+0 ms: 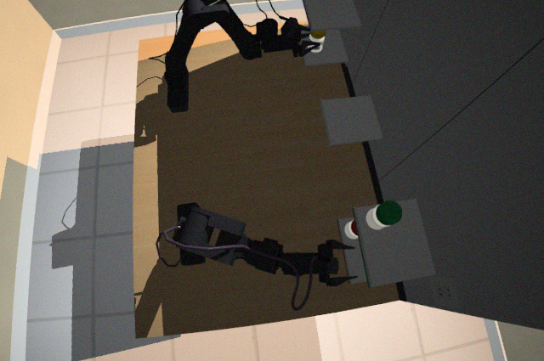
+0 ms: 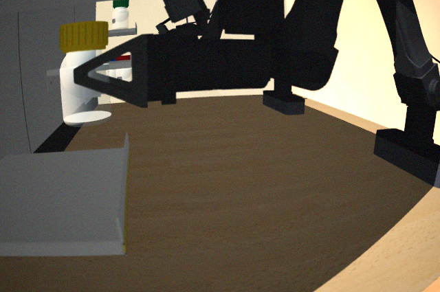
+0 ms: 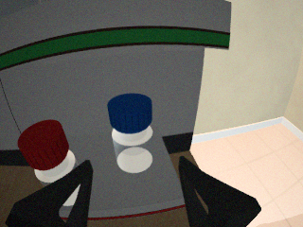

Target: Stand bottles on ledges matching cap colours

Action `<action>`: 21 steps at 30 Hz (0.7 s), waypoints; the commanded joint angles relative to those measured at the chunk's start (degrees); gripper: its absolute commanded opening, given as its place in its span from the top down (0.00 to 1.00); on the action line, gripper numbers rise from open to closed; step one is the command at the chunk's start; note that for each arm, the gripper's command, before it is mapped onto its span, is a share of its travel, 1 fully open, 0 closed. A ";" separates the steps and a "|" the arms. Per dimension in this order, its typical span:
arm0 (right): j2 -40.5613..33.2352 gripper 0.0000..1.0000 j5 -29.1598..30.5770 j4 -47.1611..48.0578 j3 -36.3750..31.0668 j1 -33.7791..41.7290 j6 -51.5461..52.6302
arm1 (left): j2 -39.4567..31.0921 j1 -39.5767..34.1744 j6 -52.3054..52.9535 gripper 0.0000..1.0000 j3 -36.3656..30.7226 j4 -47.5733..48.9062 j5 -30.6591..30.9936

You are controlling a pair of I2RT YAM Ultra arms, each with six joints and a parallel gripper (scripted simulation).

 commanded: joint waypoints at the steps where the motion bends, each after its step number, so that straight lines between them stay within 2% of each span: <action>1: 6.46 0.19 2.36 9.74 3.16 1.77 1.60 | -0.49 -0.23 -0.12 0.48 1.41 1.49 -0.10; 8: 14.20 0.19 3.44 15.48 5.53 2.91 2.38 | -0.49 -0.23 -0.12 0.48 1.41 1.49 -0.10; 21: 14.80 0.19 3.46 14.74 6.31 3.04 1.96 | -0.49 -0.23 -0.12 0.48 1.41 1.49 -0.10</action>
